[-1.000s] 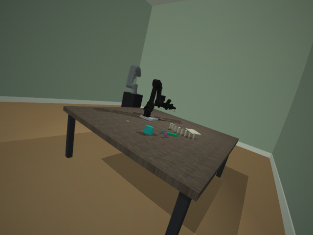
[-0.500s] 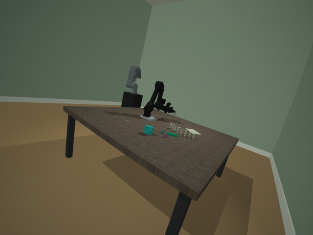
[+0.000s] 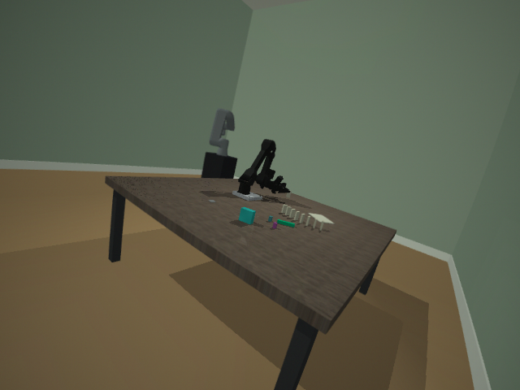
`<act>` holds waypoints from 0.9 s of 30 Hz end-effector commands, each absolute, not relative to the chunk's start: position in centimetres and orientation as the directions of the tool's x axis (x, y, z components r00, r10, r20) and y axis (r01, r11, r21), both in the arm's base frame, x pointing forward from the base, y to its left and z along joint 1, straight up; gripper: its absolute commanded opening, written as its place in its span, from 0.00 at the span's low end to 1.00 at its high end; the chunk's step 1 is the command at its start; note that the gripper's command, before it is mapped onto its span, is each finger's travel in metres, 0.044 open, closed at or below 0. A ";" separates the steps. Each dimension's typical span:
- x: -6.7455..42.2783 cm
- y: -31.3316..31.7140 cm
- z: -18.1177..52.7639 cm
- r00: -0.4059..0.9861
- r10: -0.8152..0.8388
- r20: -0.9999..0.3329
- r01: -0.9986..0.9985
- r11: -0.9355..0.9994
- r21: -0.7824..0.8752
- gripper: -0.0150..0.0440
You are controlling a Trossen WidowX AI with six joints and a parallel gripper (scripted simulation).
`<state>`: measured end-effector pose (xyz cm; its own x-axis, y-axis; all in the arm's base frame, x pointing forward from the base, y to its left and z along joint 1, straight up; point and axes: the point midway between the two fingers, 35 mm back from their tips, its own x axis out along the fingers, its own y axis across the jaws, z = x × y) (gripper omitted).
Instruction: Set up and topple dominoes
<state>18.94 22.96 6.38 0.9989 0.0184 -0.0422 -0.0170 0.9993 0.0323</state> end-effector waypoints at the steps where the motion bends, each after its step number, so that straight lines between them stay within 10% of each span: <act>1: 19.0 22.9 5.3 0.999 0.020 -0.049 -0.018 0.999 0.036 0.30; 20: 19.1 22.5 3.2 0.998 0.015 -0.062 -0.013 0.999 0.036 0.30; 27: 19.1 22.5 3.2 0.998 0.015 -0.062 -0.013 0.999 0.036 0.61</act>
<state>19.05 22.46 3.26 0.9981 0.0116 -0.0606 -0.0099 0.9995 0.0294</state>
